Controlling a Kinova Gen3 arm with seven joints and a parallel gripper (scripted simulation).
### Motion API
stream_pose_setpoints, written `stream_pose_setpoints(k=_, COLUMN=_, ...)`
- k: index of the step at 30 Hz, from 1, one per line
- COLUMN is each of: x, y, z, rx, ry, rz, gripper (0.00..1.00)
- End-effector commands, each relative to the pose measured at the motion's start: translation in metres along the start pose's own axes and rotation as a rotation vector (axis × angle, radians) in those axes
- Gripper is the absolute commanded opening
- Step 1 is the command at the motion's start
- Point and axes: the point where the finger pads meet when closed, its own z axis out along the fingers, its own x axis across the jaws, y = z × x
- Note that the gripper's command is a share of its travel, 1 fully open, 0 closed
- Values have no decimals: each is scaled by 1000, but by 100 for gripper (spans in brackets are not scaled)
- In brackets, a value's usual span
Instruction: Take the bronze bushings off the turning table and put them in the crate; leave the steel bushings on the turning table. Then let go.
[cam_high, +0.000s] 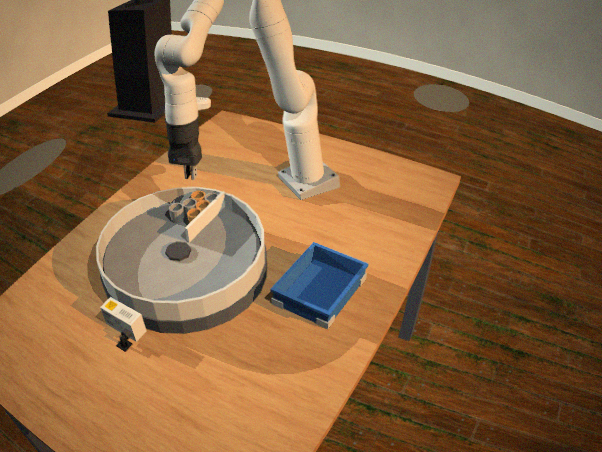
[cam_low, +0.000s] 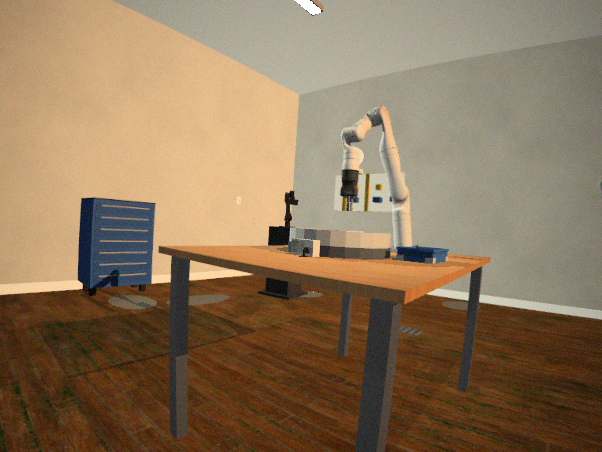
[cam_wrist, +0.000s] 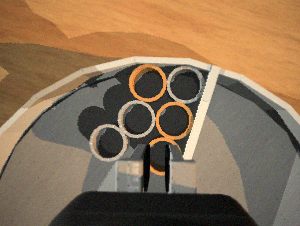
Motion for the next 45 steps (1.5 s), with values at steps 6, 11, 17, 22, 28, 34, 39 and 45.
stream_pose_setpoints(k=6, x=4, y=3, z=0, rx=-3, ry=5, rz=-8, gripper=34)
stream_pose_setpoints(k=11, x=3, y=4, z=2, rx=-3, ry=5, rz=89, gripper=34)
stream_pose_setpoints(k=17, x=2, y=4, z=4, rx=-2, ry=5, rz=234, gripper=34)
stream_pose_setpoints(k=22, x=2, y=4, z=4, rx=-2, ry=5, rz=234, gripper=34)
stream_pose_setpoints(k=28, x=2, y=5, z=6, rx=-2, ry=5, rz=331, gripper=34)
stream_pose_setpoints(k=34, x=1, y=6, z=9, rx=-1, ry=5, rz=476, gripper=34)
stream_pose_setpoints(k=39, x=1, y=6, z=9, rx=-1, ry=5, rz=476, gripper=34)
stream_pose_setpoints(k=45, x=1, y=6, z=10, rx=-1, ry=5, rz=572, gripper=34)
